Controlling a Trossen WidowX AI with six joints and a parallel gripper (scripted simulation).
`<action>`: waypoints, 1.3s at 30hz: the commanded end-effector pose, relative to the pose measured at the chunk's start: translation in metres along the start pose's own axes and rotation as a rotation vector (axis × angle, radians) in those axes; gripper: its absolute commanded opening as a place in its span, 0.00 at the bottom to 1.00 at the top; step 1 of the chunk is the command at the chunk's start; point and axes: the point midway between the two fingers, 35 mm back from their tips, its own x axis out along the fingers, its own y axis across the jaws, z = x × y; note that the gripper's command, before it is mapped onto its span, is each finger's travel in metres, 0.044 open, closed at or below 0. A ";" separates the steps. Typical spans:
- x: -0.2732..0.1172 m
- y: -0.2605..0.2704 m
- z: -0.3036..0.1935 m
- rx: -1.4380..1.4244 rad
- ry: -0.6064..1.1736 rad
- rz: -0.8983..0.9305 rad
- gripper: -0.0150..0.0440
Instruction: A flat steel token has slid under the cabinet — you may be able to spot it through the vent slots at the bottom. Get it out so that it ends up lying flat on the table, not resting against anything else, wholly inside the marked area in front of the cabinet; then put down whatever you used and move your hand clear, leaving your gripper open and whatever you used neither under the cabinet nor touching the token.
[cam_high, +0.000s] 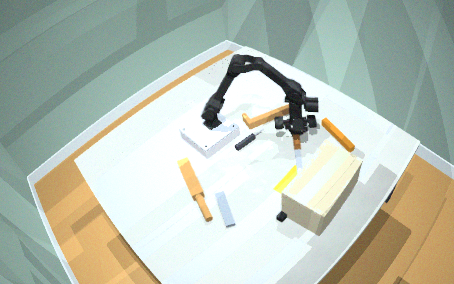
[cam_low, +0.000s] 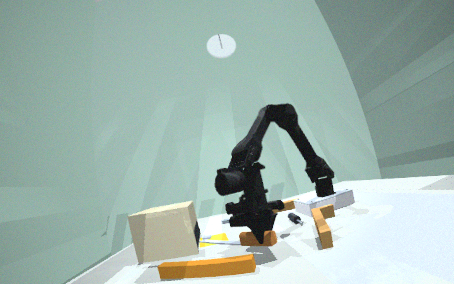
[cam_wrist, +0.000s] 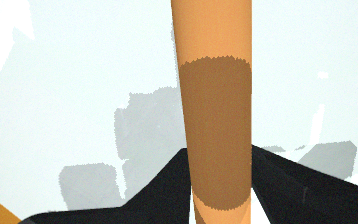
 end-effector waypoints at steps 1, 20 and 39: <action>0.001 -0.001 -0.007 0.000 -0.001 -0.003 0.25; -0.016 -0.001 -0.012 -0.003 -0.001 -0.002 0.25; -0.021 -0.015 -0.004 -0.002 -0.002 -0.004 0.25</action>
